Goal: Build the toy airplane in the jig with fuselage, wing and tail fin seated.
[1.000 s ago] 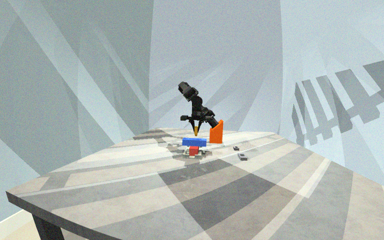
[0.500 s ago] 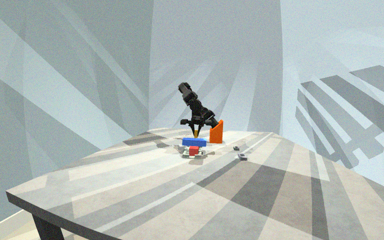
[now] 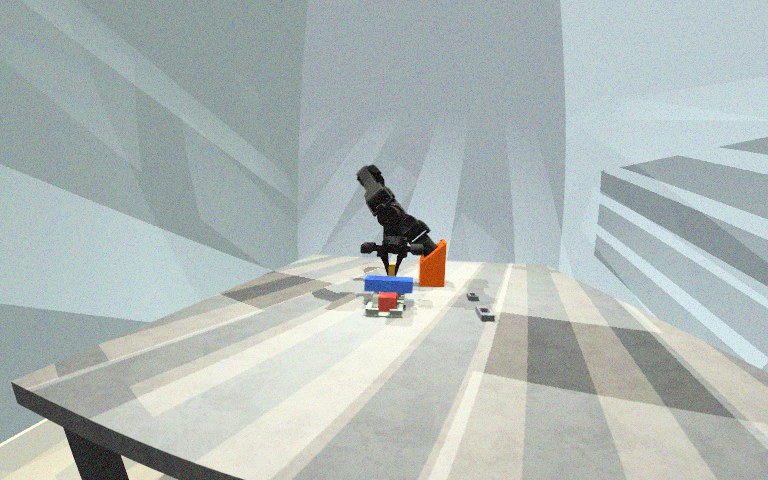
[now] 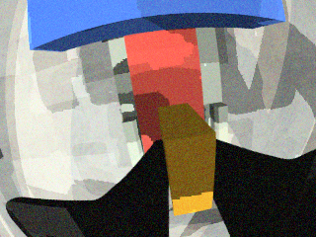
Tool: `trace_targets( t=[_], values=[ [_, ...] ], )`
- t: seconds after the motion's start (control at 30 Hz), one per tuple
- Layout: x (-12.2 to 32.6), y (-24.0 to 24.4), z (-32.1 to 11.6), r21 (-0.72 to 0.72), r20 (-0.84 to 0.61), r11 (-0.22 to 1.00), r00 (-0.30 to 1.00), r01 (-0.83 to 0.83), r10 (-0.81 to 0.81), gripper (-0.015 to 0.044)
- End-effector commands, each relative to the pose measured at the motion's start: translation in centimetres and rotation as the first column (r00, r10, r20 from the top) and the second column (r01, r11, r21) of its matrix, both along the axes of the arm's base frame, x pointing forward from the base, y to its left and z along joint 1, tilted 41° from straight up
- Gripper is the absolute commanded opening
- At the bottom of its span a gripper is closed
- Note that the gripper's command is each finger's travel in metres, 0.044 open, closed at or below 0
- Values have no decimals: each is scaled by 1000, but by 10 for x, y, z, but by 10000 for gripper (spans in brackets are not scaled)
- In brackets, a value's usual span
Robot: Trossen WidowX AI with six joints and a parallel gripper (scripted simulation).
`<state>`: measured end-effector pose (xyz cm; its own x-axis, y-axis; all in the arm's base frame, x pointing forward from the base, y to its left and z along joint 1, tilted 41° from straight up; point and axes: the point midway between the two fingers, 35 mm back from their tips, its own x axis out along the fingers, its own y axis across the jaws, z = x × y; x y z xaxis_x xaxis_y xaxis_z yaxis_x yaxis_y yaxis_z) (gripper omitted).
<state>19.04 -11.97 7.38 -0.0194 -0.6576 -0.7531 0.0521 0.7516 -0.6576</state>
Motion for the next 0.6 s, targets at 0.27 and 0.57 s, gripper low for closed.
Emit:
trace_targets(
  t=[0.27,0.57],
  values=[
    [0,0,0,0,2,1000,1000,1,-1,131],
    [0,0,0,0,2,1000,1000,1,-1,260]
  ],
)
